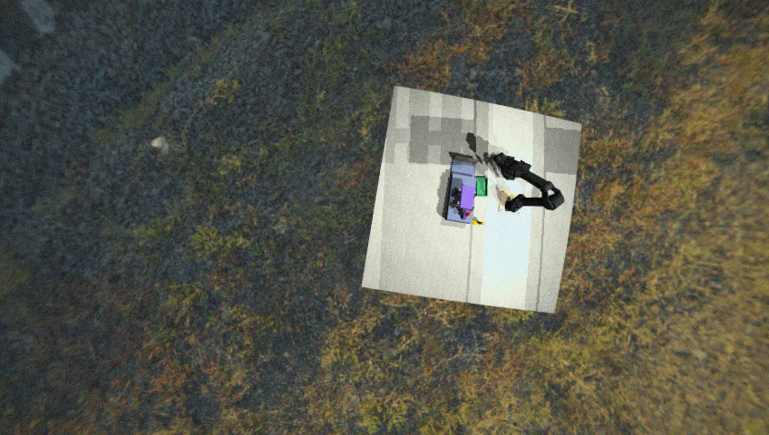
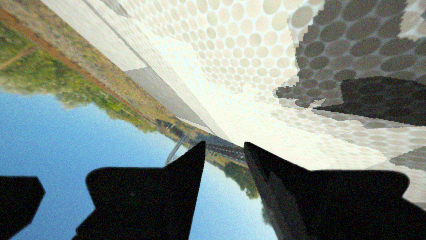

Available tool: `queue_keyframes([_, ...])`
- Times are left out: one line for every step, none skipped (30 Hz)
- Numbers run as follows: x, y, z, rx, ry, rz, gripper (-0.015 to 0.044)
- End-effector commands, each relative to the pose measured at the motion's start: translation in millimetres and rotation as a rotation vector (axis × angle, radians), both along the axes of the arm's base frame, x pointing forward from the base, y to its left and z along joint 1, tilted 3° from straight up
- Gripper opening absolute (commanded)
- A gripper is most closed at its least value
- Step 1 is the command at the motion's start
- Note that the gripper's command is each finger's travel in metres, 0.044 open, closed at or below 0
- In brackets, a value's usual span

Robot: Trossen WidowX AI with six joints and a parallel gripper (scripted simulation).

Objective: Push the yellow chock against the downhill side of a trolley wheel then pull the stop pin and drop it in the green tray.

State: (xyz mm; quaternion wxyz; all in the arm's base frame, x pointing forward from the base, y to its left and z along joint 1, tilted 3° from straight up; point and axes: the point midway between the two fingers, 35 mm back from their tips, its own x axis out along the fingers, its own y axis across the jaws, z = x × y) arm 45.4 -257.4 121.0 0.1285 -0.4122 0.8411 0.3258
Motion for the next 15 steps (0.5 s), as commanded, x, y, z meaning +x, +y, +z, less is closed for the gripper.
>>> queue_keyframes([39.2,-0.8,6.7,-0.043,-0.153,0.075,0.019])
queue_keyframes([49.3,0.1,8.2,-0.049,-0.19,0.095,0.019])
queue_keyframes([59.5,1.4,9.9,-0.054,-0.227,0.115,0.019])
queue_keyframes([69.7,3.0,11.6,-0.058,-0.265,0.135,0.019])
queue_keyframes([79.9,5.1,13.5,-0.061,-0.302,0.155,0.019])
queue_keyframes([90.2,7.5,15.4,-0.062,-0.34,0.175,0.019])
queue_keyframes([100.4,10.3,17.5,-0.063,-0.378,0.195,0.019])
queue_keyframes([110.5,13.5,19.8,-0.062,-0.415,0.215,0.019])
queue_keyframes([120.7,17.1,22.1,-0.06,-0.453,0.235,0.019])
queue_keyframes([130.7,21.0,24.6,-0.057,-0.491,0.255,0.019])
queue_keyframes([140.7,25.4,27.2,-0.053,-0.529,0.275,0.019])
queue_keyframes([150.5,30.2,29.9,-0.047,-0.566,0.295,0.019])
queue_keyframes([160.3,35.3,32.8,-0.04,-0.604,0.315,0.019])
queue_keyframes([169.8,40.9,35.7,-0.032,-0.641,0.334,0.019])
queue_keyframes([179.3,46.8,38.8,-0.023,-0.678,0.353,0.019])
